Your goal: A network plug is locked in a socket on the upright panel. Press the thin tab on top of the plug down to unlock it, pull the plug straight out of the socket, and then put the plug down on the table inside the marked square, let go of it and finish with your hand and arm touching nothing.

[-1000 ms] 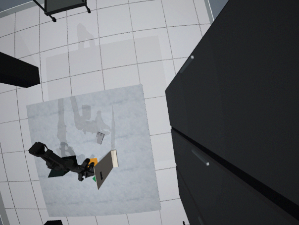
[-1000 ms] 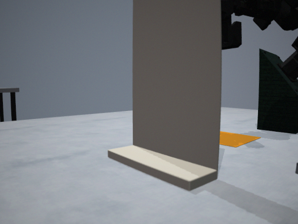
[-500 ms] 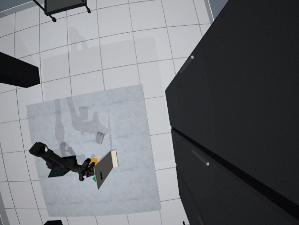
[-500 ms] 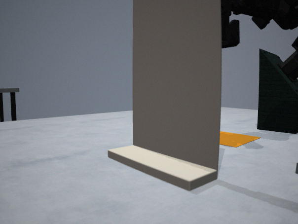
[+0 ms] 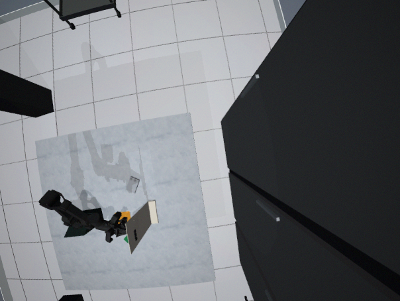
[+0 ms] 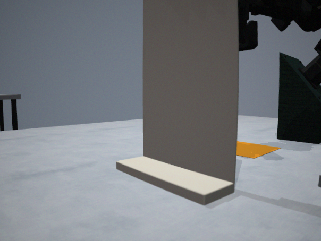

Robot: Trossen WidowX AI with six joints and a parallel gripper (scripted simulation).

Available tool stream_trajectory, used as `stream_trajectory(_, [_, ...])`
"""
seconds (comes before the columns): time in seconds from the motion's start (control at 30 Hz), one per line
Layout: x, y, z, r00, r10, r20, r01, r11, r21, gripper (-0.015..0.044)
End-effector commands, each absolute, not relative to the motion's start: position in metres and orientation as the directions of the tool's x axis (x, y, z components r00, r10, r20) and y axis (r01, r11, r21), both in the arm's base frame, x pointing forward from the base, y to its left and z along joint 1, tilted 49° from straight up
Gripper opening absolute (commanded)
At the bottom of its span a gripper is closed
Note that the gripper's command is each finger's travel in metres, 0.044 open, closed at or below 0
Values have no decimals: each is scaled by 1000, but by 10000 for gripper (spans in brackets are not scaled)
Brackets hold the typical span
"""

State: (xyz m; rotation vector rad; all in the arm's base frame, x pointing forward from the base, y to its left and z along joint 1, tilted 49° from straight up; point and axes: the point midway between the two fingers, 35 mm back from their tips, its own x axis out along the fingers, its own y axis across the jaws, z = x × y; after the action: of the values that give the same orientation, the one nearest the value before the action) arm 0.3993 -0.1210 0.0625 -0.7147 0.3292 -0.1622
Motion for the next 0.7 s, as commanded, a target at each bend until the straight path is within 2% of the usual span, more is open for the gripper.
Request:
stream_trajectory(0.0, [399,-121,63,937,-255,-240,35,749,-661,0])
stream_trajectory(0.67, [388,-120,63,936,-255,-241,34,749,-661,0])
